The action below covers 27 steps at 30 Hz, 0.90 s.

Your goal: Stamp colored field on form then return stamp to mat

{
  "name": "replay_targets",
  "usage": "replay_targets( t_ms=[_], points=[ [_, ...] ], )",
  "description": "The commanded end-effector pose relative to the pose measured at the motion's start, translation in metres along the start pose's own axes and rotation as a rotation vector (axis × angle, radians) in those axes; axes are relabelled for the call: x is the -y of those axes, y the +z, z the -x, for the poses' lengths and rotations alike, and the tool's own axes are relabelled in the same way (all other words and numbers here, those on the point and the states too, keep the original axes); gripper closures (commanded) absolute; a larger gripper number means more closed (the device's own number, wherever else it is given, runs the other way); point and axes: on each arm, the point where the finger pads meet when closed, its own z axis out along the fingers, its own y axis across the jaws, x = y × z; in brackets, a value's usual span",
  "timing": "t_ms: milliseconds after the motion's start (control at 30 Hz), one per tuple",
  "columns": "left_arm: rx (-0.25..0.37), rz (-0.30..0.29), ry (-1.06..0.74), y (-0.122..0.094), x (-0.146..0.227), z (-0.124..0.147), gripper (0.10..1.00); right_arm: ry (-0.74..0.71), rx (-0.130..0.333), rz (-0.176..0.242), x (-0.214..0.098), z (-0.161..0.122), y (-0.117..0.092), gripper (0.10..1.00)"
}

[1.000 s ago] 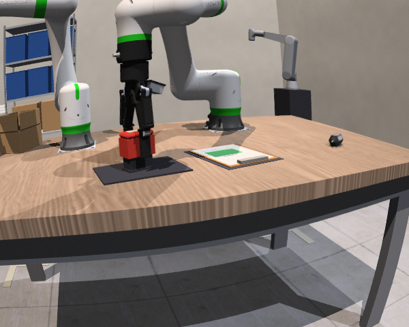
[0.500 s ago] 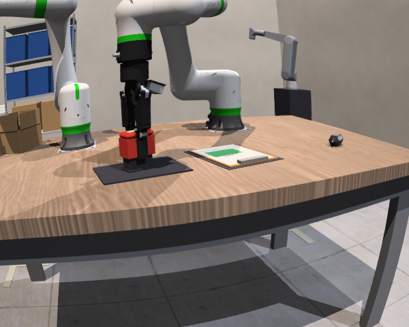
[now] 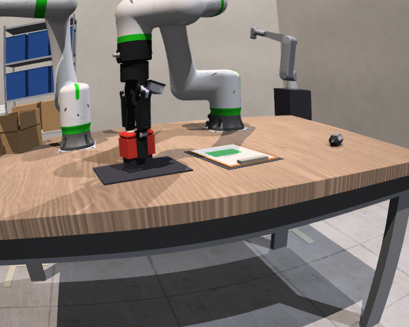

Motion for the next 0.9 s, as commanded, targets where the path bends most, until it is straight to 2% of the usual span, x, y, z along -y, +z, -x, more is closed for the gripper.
replay_targets(
  t_ms=[0, 533, 767, 867],
  points=[
    [0.002, 0.001, 0.0, -0.001, 0.0, 0.001, 0.815, 0.0, -0.002, 0.0, 0.0, 0.0, -0.001, 0.098],
    [0.002, 0.001, 0.0, -0.002, 0.0, 0.001, 0.815, 0.0, -0.002, 0.0, 0.0, 0.0, -0.001, 0.098],
    [0.002, 0.001, 0.0, -0.017, 0.0, 0.001, 0.815, 0.0, -0.002, 0.0, 0.0, 0.0, -0.001, 0.098],
    [0.002, 0.001, 0.0, -0.031, 0.0, 0.001, 0.815, 0.0, -0.002, 0.0, 0.0, 0.0, -0.001, 0.098]
  ],
)
